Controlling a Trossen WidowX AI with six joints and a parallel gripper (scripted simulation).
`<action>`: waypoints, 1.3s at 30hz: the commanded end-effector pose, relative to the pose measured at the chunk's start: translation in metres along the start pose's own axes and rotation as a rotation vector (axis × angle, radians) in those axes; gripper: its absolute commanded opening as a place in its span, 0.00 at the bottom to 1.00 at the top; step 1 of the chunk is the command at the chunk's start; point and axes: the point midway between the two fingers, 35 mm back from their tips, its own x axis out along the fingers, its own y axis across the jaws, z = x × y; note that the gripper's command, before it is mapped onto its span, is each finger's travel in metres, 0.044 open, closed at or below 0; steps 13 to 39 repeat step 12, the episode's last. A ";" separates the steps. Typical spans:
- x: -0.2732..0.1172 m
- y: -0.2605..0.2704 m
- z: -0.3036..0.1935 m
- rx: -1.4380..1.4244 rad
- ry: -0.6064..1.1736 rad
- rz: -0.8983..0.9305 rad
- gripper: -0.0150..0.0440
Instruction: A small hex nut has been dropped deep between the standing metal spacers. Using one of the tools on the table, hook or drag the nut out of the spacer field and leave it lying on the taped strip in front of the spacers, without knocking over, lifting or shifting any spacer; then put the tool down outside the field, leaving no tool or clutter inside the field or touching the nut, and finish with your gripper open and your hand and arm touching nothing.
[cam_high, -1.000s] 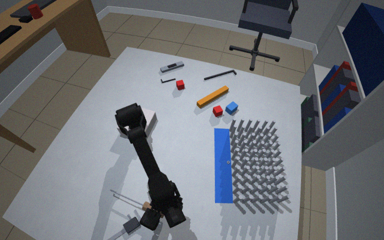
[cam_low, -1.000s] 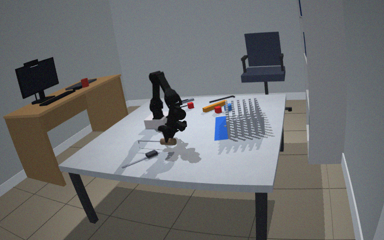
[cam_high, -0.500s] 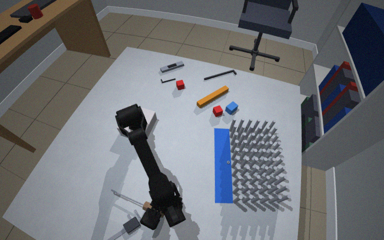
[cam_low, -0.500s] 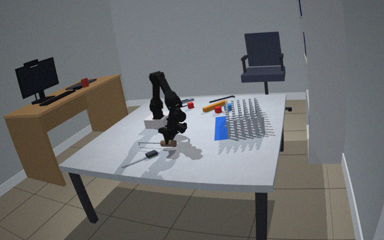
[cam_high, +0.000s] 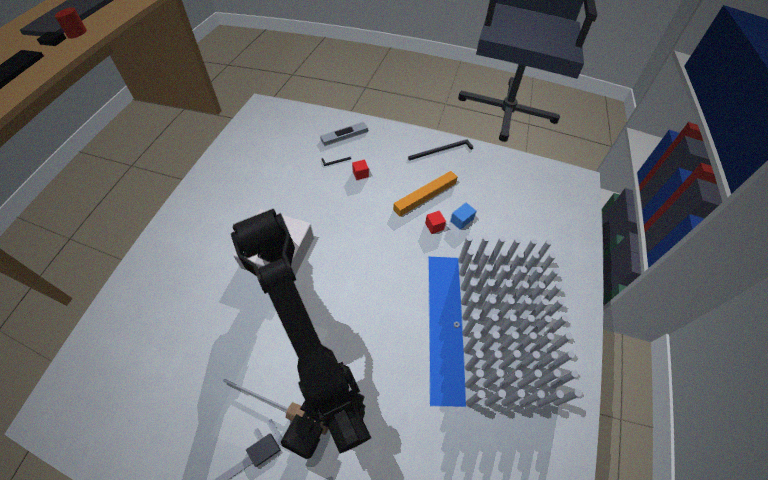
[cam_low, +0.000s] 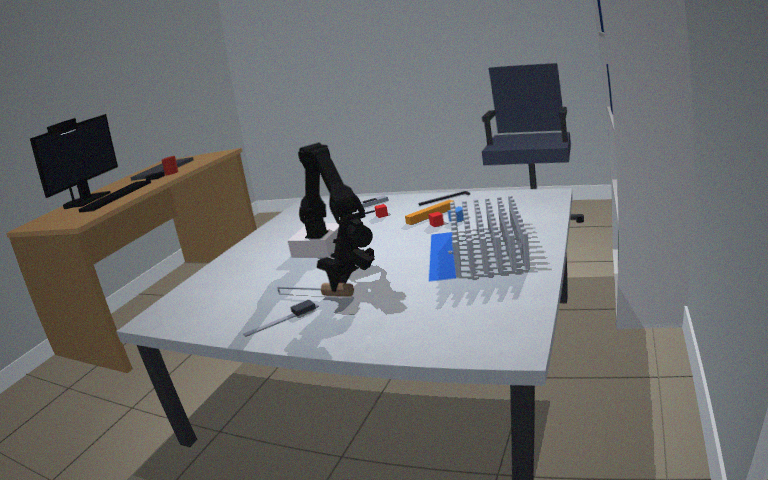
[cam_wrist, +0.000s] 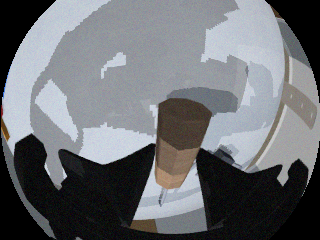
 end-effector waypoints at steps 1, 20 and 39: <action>0.000 0.000 0.000 0.000 0.000 0.000 0.48; 0.000 0.000 0.000 0.000 0.000 0.000 0.97; 0.000 0.000 0.000 0.000 0.000 0.000 0.97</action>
